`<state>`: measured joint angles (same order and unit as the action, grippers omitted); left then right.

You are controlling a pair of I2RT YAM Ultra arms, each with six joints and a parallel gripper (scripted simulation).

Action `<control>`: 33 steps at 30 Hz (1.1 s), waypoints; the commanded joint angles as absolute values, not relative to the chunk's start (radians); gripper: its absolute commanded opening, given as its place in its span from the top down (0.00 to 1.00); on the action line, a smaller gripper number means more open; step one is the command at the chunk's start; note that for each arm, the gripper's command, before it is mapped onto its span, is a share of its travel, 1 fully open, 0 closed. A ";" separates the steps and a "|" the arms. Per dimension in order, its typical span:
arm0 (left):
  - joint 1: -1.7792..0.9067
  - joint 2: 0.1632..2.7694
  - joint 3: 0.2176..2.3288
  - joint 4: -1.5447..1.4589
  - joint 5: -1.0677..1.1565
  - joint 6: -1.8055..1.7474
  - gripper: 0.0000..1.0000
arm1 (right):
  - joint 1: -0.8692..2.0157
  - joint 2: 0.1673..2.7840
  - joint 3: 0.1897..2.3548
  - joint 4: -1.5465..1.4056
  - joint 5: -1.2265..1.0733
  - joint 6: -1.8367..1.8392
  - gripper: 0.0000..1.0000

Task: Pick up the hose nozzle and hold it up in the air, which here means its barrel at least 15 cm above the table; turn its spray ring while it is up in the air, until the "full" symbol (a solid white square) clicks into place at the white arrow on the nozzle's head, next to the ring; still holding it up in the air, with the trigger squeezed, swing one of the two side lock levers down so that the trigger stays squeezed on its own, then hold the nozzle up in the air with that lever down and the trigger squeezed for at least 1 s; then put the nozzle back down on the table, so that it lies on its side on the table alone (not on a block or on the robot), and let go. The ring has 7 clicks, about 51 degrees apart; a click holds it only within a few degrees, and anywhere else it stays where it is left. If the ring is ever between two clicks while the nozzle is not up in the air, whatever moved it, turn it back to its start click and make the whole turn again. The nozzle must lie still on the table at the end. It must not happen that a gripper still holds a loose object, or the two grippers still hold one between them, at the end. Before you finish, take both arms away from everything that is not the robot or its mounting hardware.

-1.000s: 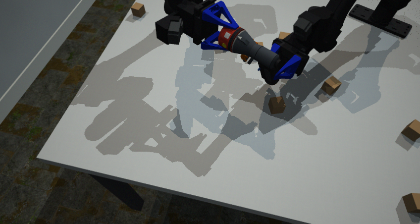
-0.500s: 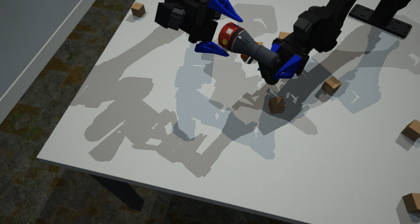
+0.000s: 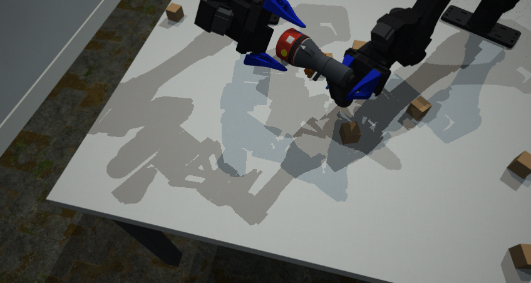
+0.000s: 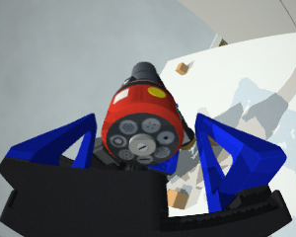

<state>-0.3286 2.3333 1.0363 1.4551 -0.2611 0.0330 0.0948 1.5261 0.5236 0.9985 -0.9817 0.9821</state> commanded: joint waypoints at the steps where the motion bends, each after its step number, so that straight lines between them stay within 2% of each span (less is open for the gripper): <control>1: -0.321 2.299 1.075 1.543 -0.258 0.024 0.64 | 0.064 1.491 0.508 0.987 -1.007 0.965 0.13; 21: -0.321 2.299 1.075 1.543 -0.258 0.024 0.64 | -0.102 1.396 0.413 0.984 -1.172 0.968 0.13; 33: -0.321 2.299 1.075 1.543 -0.258 0.024 0.64 | -0.200 1.354 0.440 0.967 -1.270 0.968 0.13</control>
